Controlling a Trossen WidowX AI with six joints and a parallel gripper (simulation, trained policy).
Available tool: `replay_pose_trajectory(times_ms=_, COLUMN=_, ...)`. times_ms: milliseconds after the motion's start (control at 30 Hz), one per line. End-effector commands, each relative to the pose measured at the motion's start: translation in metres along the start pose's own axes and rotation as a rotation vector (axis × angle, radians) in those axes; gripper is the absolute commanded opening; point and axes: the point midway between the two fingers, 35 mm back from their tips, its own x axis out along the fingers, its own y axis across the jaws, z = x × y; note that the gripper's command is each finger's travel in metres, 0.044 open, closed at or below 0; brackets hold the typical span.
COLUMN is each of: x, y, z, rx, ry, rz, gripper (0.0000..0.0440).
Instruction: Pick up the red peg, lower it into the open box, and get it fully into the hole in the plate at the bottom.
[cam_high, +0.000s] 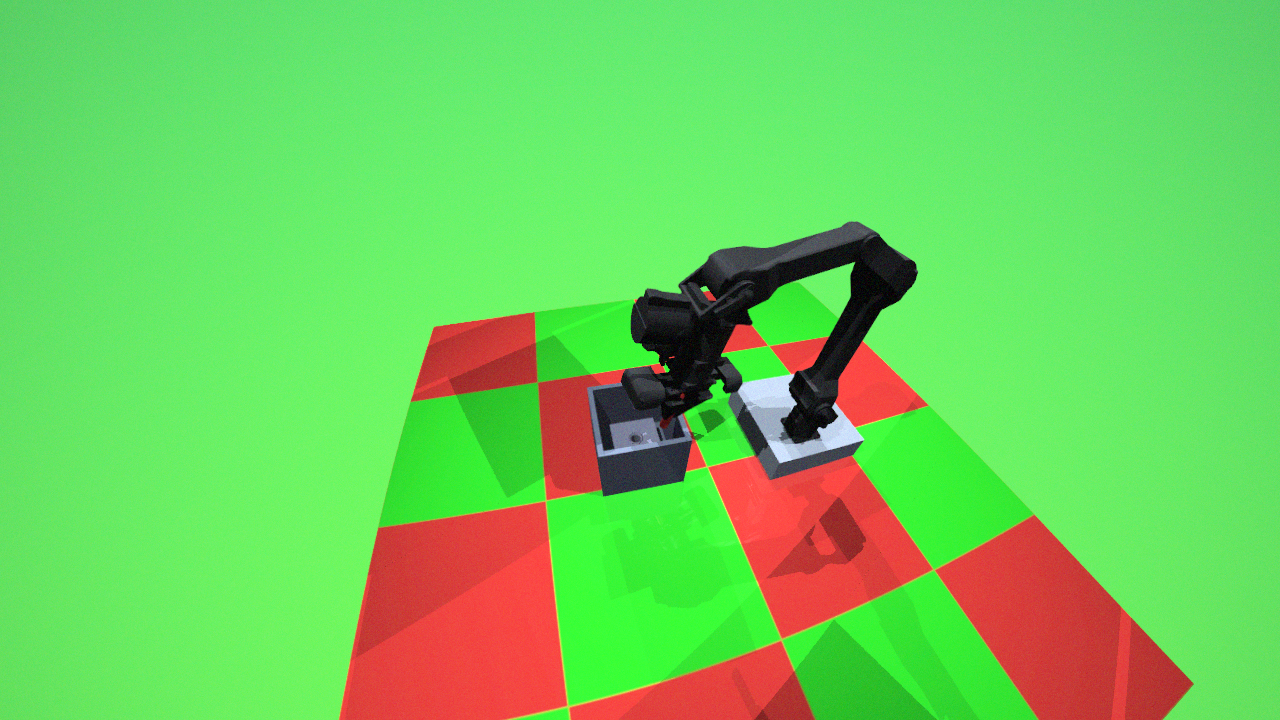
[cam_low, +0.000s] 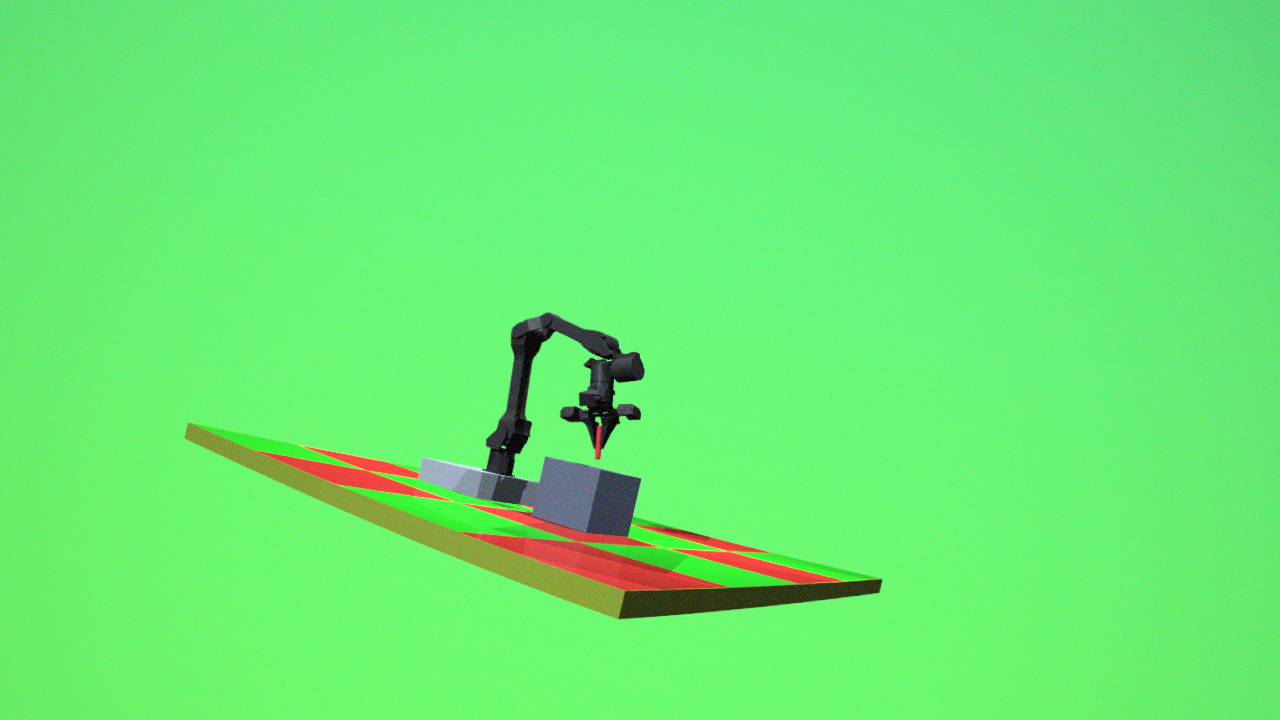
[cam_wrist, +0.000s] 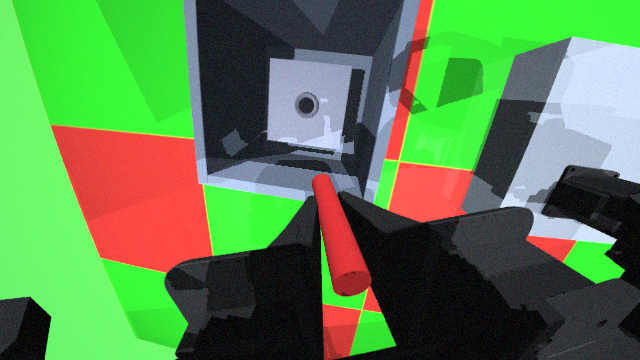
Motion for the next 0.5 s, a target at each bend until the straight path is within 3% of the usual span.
replay_pose_trajectory(times_ms=0, x=0.006, y=0.002, z=0.007, rx=-0.004, ry=0.007, rz=-0.019, gripper=0.0000)
replay_pose_trajectory(times_ms=467, x=0.035, y=0.002, z=0.034, rx=-0.009, ry=0.017, rz=-0.074, gripper=0.0000)
